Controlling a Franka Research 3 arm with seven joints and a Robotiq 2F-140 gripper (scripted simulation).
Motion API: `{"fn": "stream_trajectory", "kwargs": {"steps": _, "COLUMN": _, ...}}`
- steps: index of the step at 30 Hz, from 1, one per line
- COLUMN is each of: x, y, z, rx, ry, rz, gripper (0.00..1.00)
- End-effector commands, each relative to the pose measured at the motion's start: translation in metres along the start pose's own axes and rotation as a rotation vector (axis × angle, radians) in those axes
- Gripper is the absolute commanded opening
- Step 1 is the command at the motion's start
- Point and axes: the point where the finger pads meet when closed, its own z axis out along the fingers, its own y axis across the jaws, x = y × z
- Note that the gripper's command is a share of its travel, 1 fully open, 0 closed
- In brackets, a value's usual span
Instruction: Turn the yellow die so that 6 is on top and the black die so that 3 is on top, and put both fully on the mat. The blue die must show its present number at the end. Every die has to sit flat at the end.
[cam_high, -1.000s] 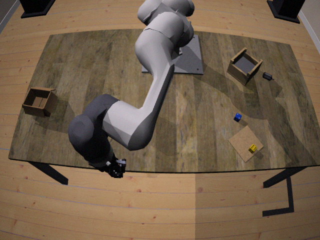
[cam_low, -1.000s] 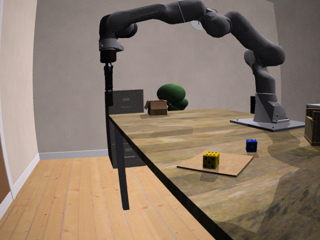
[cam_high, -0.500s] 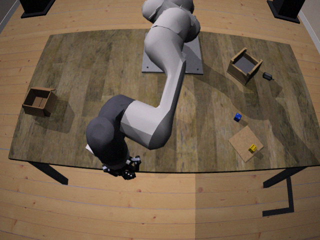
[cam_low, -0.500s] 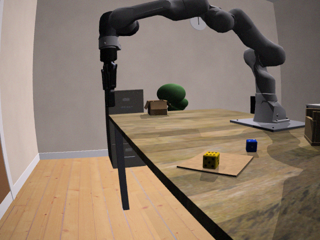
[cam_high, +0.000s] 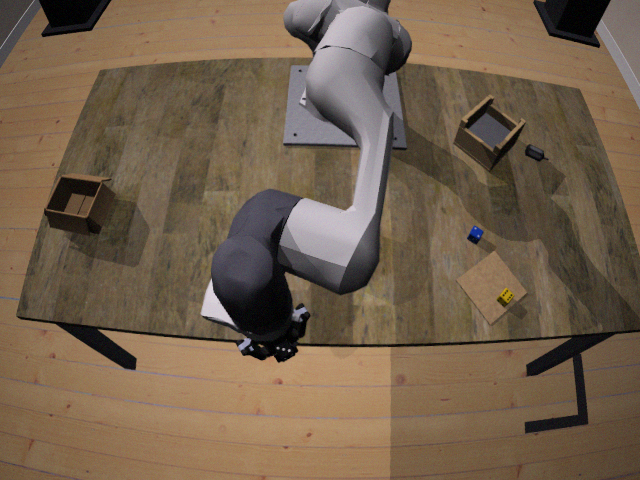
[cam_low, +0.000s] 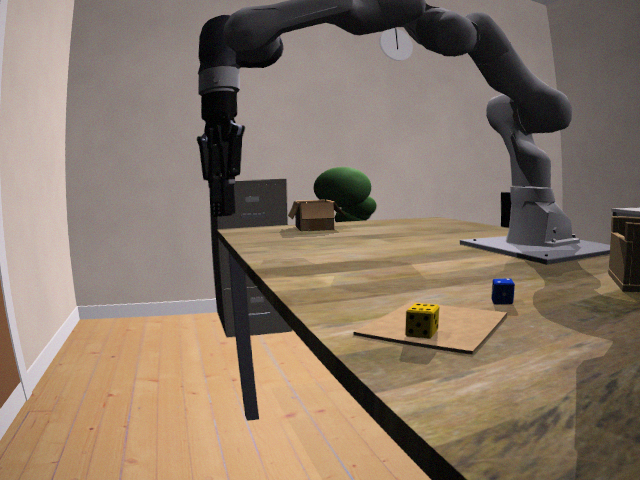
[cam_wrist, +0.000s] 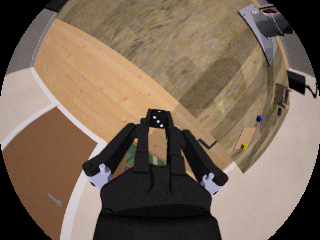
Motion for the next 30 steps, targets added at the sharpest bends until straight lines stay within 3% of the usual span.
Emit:
{"fn": "stream_trajectory", "kwargs": {"steps": 1, "x": -0.007, "y": 0.007, "z": 0.000, "rx": 0.016, "ry": -0.008, "rz": -0.173, "gripper": 0.24}}
{"fn": "stream_trajectory", "kwargs": {"steps": 4, "x": -0.007, "y": 0.008, "z": 0.000, "rx": 0.016, "ry": -0.008, "rz": -0.177, "gripper": 0.24}}
{"fn": "stream_trajectory", "kwargs": {"steps": 30, "x": -0.049, "y": 0.095, "z": 0.007, "rx": 0.010, "ry": 0.004, "rz": -0.734, "gripper": 0.24}}
